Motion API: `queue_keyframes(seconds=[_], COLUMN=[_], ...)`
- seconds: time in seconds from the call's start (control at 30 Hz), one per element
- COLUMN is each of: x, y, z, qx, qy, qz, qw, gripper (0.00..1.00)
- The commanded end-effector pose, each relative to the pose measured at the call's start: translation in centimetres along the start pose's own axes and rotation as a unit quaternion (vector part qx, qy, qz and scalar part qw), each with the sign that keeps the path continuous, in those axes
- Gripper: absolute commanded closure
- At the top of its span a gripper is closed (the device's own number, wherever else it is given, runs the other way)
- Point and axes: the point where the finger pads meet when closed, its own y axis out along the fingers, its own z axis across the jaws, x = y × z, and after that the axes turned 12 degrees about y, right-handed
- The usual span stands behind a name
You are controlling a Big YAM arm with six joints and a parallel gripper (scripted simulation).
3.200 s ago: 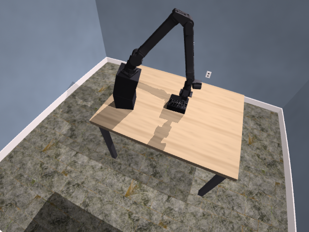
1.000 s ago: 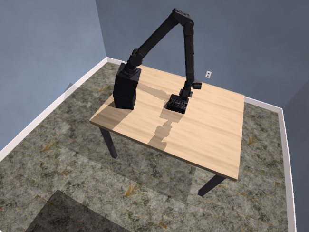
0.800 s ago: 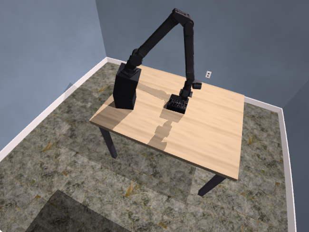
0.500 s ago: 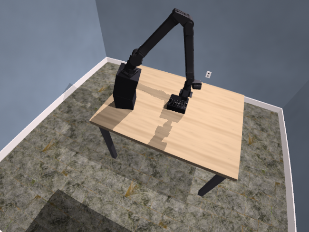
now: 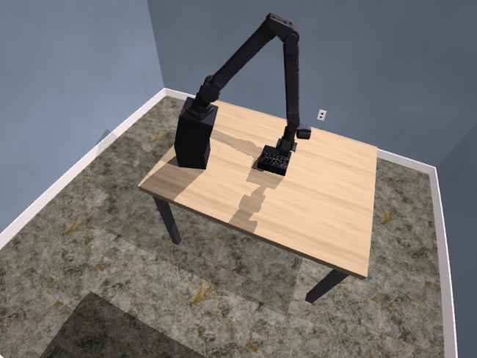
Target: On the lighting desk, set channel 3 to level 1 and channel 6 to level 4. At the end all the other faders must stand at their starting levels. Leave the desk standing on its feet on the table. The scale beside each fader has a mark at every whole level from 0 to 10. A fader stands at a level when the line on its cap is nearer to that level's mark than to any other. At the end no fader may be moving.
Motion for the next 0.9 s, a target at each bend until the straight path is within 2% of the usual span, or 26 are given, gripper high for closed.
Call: queue_keyframes(seconds=[0.0,0.87], x=[1.77,2.36], y=[-0.43,-0.37], z=[0.97,0.95], qx=[0.01,0.008], qy=[0.007,0.007], qz=[-0.005,-0.007], qw=[1.0,1.0], gripper=[1.0,1.0])
